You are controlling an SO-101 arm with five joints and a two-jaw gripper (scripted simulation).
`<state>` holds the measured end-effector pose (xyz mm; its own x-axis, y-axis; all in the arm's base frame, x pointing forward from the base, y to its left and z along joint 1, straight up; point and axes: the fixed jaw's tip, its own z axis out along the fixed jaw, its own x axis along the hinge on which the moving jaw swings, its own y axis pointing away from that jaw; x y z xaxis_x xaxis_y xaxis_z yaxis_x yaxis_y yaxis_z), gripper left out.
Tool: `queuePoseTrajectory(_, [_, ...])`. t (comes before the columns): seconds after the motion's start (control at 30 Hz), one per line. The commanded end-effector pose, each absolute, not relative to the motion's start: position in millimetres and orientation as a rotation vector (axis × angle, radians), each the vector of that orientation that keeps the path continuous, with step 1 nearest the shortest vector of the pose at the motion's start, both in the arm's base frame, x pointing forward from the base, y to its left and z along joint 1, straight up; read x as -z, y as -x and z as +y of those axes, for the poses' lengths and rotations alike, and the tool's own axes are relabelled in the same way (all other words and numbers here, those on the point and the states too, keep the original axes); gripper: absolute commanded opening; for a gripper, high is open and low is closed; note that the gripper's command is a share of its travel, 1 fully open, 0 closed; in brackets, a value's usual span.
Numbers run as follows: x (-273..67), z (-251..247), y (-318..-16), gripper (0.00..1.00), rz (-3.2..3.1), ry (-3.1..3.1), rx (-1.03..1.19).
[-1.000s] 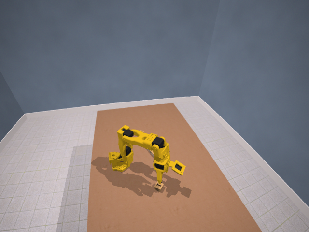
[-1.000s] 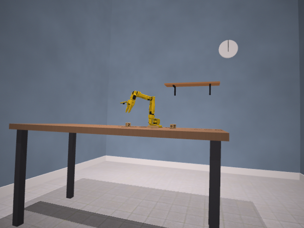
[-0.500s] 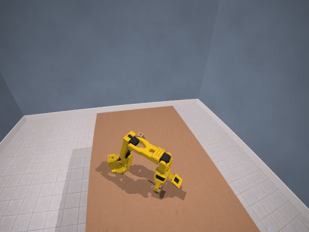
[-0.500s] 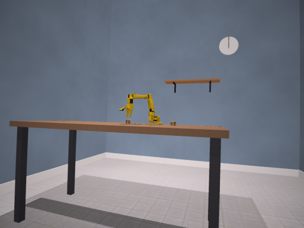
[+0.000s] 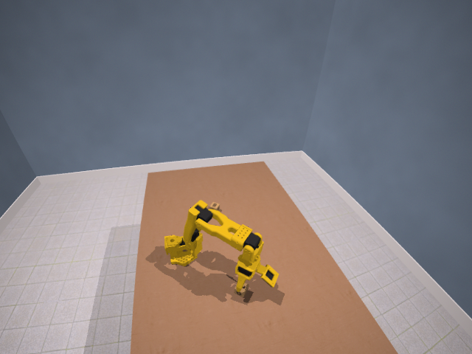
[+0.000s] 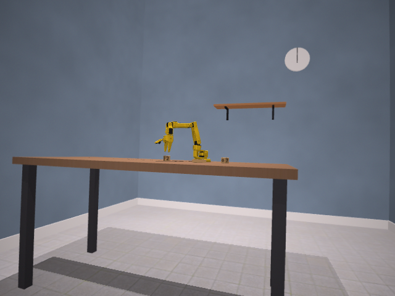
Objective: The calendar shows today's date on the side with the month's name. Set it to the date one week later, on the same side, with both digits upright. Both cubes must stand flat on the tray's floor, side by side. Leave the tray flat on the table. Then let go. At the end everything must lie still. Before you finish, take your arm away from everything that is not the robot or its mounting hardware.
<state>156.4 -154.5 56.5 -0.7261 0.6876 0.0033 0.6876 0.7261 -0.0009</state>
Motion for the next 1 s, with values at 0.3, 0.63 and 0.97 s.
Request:
queuePoseTrajectory(0.3, [-64.8, -163.1, -158.3, 0.35, -2.943, 1.228, -0.035])
queuePoseTrajectory(0.63, [-64.8, -163.1, -158.3, 0.35, -2.943, 1.228, -0.035])
queuePoseTrajectory(0.97, [-62.4, -163.4, -158.5, 0.35, -2.943, 1.228, -0.035])
